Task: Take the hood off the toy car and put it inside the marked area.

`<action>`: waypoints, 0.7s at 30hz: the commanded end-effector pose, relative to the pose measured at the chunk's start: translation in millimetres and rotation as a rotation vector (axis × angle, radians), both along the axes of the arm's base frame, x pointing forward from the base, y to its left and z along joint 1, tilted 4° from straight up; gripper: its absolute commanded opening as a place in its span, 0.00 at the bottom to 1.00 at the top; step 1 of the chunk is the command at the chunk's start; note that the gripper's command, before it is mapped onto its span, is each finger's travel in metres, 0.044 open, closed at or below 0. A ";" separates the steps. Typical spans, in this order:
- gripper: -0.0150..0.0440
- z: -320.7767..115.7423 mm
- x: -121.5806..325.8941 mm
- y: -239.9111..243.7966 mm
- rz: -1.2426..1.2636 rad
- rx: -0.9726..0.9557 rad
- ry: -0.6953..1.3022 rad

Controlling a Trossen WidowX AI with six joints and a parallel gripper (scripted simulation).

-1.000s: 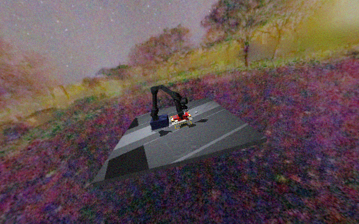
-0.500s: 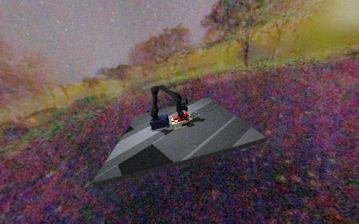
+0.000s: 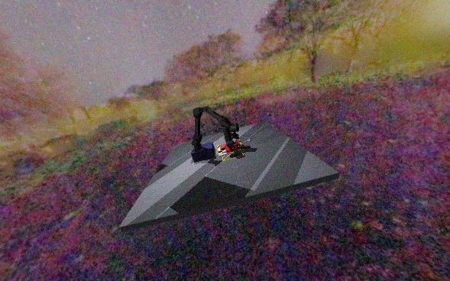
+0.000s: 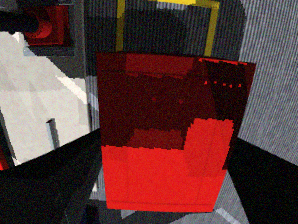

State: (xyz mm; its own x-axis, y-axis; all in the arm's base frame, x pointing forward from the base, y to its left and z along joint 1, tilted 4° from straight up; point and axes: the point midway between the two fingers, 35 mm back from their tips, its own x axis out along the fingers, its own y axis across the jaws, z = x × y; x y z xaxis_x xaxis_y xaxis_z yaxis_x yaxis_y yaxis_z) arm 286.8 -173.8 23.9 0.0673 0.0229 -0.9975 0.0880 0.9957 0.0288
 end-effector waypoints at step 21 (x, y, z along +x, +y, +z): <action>0.25 -14.4 1.2 1.3 0.001 0.004 -0.004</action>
State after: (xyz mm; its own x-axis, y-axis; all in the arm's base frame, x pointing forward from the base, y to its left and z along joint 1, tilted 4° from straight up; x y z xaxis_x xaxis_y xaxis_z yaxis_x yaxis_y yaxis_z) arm 287.4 -173.2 11.8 0.0673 0.0230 -0.9975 0.0856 0.9959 0.0288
